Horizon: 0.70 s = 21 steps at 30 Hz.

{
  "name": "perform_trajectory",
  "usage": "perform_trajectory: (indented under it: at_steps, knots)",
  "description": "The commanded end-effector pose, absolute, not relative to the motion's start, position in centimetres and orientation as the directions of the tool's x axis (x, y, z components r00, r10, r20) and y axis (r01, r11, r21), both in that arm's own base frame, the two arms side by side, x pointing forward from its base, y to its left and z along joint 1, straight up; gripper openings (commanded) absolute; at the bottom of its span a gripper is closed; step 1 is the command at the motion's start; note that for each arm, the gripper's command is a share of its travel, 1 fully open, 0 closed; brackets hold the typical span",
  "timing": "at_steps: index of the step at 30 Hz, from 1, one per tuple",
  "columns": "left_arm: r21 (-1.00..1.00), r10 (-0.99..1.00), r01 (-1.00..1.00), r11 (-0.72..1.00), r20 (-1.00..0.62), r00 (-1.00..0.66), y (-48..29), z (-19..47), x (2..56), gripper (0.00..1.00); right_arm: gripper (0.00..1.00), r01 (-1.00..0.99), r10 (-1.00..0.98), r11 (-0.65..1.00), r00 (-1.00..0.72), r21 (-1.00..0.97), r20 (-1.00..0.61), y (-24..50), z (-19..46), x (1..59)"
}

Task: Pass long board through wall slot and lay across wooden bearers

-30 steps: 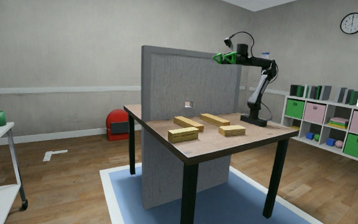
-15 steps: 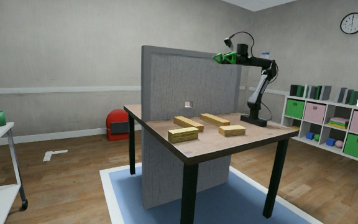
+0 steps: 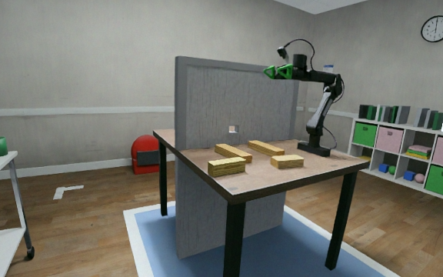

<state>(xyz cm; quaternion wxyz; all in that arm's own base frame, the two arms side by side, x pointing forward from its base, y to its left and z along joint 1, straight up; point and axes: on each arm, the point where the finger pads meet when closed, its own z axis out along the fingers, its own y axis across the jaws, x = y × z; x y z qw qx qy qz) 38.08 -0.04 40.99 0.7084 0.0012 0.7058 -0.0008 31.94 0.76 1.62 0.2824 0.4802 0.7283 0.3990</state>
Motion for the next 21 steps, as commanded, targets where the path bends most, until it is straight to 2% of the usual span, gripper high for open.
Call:
perform_trajectory:
  at_steps: [1,16,21]
  knots:
    - [-0.008,-0.007,-0.005,1.0,-0.997,0.078,0.2,44.1,37.5,1.0,1.0,0.348,0.917,0.258,-0.383,0.901,-0.115,0.2,4.8,33.7]
    - [-0.008,-0.007,-0.005,1.0,-0.997,0.078,0.2,44.1,37.5,1.0,1.0,0.392,0.917,0.249,-0.39,0.886,-0.085,0.5,3.3,31.7]
    - [-0.008,-0.007,-0.005,1.0,-0.997,0.078,0.2,44.1,37.5,1.0,1.0,0.336,0.915,0.265,-0.383,0.904,-0.126,-0.2,5.2,33.6]
